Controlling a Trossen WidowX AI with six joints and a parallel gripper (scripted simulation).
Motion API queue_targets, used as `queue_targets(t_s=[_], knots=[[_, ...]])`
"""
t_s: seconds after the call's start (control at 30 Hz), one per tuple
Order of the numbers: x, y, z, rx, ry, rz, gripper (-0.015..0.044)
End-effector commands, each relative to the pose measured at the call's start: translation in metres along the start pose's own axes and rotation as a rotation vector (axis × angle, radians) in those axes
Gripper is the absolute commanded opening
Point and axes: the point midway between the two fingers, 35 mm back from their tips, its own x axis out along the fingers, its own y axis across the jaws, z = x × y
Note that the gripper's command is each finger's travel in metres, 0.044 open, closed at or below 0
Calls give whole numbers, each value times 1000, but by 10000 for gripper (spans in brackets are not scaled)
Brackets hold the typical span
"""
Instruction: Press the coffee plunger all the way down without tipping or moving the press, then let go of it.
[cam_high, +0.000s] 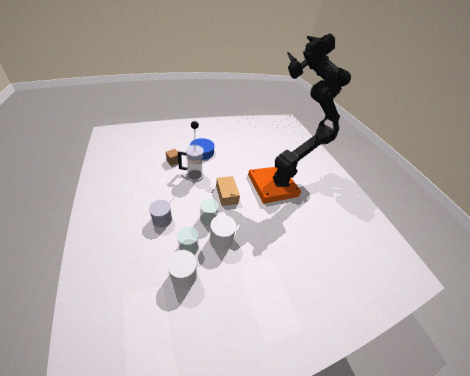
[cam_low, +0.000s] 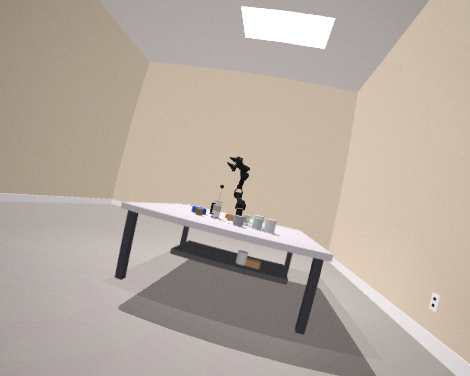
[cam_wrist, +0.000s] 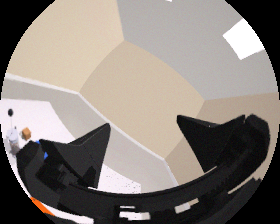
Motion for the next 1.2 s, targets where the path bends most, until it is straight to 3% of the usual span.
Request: queue_targets(t_s=[0.0,0.23,0.67,0.93,1.17], knots=[[-2,13,74,38,-159,-91,440],[-2,60,141,84,-354,-22,440],[2,144,187,183,-470,256,440],[4,220,193,277,-409,559,440],[1,288,176,396,-206,848,440]])
